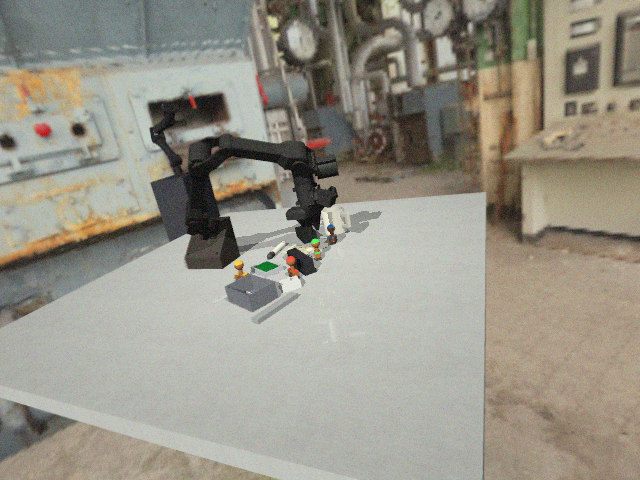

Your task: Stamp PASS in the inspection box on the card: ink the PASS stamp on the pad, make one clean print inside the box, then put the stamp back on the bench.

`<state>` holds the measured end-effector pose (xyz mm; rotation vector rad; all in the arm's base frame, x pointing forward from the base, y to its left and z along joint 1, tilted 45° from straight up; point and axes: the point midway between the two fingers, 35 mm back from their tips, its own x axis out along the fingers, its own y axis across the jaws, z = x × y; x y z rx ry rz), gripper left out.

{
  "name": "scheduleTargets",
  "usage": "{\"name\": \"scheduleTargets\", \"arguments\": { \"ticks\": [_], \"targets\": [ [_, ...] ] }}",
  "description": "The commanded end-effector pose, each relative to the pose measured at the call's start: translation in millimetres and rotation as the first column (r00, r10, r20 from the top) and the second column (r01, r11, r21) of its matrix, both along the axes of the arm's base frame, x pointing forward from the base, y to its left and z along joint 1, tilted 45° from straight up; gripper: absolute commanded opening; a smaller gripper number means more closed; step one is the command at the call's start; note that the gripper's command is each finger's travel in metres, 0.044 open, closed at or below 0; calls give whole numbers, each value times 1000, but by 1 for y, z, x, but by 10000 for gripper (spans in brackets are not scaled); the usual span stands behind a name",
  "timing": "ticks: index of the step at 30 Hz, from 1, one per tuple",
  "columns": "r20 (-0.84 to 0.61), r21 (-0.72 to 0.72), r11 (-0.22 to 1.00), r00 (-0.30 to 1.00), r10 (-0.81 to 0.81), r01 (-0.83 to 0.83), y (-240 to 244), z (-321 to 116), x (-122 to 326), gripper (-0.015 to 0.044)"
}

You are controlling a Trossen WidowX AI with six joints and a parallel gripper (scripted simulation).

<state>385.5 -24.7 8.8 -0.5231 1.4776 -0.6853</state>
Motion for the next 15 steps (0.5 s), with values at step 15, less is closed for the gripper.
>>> {"name": "scheduleTargets", "arguments": {
  "ticks": [15],
  "targets": [
    [-6,-5,1000,1000,-3,3,-23,-22,-2,218]
  ]
}}
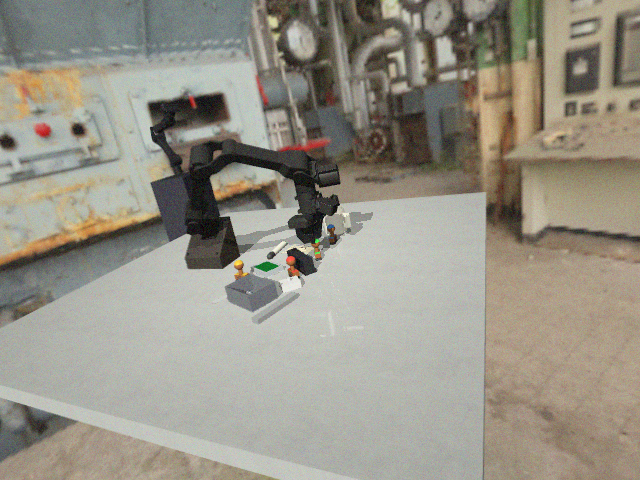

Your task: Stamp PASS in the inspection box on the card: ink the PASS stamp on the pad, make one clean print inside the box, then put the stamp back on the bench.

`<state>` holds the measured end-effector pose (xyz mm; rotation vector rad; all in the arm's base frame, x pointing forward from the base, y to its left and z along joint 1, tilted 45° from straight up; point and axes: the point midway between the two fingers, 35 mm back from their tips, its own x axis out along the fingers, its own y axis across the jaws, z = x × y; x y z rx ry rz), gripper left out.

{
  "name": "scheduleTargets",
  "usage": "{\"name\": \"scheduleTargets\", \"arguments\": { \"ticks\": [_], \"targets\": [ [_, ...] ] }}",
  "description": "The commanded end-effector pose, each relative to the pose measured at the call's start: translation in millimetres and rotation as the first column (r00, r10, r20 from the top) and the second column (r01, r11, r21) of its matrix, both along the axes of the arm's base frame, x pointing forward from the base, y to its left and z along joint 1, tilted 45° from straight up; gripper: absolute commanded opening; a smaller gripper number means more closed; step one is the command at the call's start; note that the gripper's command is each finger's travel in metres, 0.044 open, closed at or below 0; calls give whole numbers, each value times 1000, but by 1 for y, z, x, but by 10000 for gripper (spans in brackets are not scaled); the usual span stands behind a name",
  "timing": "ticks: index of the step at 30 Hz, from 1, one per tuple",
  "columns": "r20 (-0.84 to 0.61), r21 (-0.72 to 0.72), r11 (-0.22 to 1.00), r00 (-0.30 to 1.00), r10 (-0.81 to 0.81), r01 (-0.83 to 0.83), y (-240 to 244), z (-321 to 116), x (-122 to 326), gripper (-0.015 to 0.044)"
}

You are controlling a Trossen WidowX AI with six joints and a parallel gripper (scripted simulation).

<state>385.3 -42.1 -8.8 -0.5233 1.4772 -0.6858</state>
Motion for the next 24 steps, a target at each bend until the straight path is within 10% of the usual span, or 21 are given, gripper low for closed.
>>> {"name": "scheduleTargets", "arguments": {
  "ticks": [1,24],
  "targets": [
    [-6,-5,1000,1000,-3,3,-7,-5,-2,218],
    [-7,-8,1000,1000,-3,3,-28,-26,-5,218]
  ]
}}
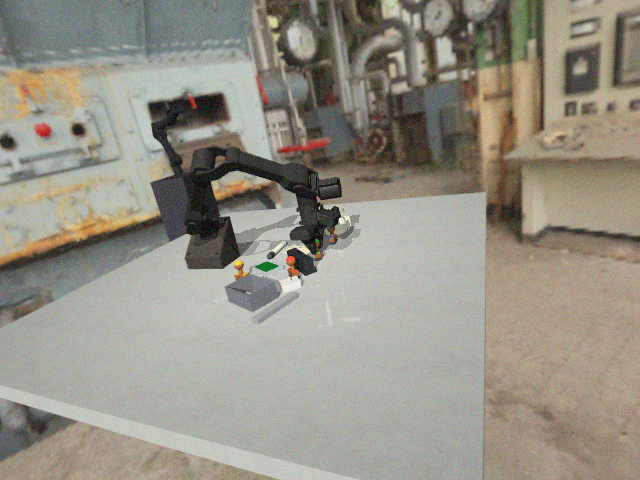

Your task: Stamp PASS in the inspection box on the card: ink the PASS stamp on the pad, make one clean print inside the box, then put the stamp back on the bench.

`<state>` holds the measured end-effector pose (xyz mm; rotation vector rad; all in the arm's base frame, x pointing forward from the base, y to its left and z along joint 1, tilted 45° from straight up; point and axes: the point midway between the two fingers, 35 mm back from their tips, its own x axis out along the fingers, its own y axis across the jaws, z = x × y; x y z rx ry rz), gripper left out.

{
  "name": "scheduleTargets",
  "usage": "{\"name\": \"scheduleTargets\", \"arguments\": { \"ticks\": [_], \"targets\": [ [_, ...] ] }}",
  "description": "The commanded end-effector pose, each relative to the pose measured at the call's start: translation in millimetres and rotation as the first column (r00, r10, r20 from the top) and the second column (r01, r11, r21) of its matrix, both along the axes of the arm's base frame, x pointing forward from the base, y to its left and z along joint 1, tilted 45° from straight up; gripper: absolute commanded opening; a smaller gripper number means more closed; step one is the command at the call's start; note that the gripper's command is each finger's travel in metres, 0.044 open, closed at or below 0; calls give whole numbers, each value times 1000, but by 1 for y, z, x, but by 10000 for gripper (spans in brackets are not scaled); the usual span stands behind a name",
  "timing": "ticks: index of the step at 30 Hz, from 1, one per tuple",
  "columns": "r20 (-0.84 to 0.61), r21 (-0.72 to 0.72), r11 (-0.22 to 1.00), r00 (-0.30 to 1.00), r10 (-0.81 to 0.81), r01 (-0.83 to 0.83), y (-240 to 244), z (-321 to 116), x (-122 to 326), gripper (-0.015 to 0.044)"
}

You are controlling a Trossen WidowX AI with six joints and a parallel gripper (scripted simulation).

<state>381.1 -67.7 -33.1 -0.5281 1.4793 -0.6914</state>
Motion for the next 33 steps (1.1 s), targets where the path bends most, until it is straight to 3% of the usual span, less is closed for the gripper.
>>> {"name": "scheduleTargets", "arguments": {
  "ticks": [1,13,18,33],
  "targets": [
    [0,0,1000,1000,0,0,0,0,0,211],
    [0,0,1000,1000,0,0,0,0,0,131],
    [0,0,1000,1000,0,0,1,1,0,0],
    [0,0,1000,1000,0,0,7,6,1,0]
  ]
}}
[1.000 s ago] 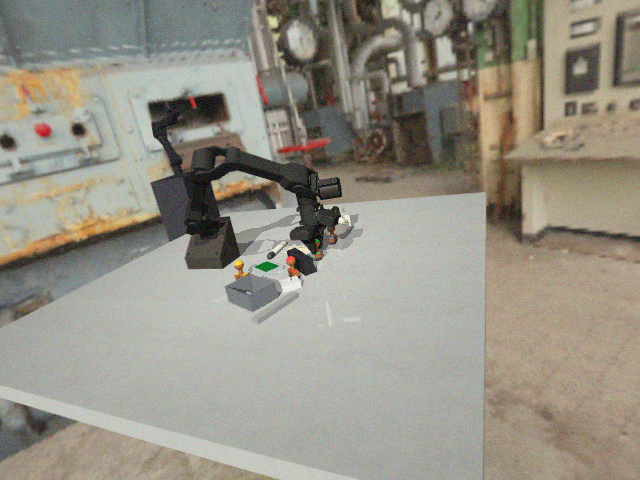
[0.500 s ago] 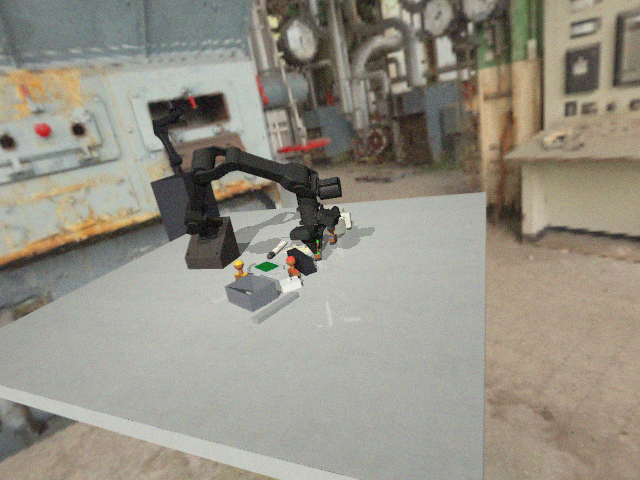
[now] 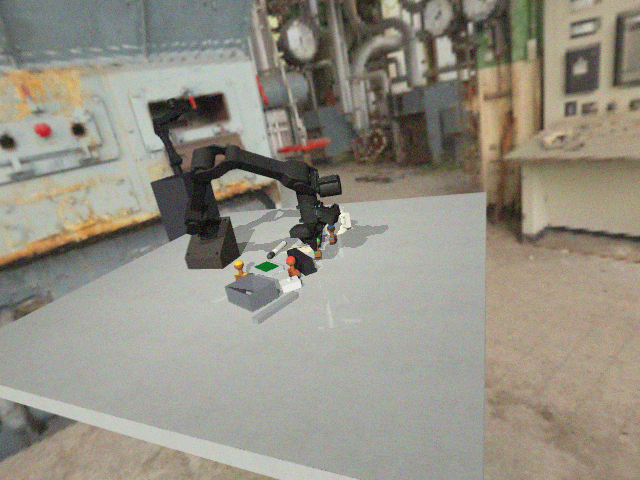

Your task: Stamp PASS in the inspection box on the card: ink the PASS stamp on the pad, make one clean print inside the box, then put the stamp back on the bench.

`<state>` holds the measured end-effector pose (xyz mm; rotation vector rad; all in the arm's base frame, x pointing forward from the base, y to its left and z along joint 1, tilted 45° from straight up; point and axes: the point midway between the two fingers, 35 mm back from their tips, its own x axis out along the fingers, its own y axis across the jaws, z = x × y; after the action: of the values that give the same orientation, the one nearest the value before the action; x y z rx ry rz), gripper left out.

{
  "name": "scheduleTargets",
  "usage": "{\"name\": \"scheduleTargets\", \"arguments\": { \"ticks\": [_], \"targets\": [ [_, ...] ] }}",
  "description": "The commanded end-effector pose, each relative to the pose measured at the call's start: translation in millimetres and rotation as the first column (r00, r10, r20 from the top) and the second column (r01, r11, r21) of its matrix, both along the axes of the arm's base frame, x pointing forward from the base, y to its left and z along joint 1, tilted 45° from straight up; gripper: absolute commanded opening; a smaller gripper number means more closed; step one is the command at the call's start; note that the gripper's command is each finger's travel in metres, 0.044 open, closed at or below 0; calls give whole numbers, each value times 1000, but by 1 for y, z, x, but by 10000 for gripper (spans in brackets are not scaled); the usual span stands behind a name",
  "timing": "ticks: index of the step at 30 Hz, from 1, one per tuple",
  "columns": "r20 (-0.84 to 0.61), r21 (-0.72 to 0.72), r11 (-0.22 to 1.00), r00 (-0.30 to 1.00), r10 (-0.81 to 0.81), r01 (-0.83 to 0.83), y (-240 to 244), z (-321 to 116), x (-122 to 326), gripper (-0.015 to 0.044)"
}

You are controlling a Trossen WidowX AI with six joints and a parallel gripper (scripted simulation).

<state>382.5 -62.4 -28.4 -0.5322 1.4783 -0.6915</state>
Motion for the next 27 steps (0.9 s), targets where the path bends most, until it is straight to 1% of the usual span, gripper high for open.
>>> {"name": "scheduleTargets", "arguments": {
  "ticks": [1,27],
  "targets": [
    [1,3,1000,1000,-2,2,2,1,0,0],
    [0,3,1000,1000,-2,2,11,9,1,0]
  ]
}}
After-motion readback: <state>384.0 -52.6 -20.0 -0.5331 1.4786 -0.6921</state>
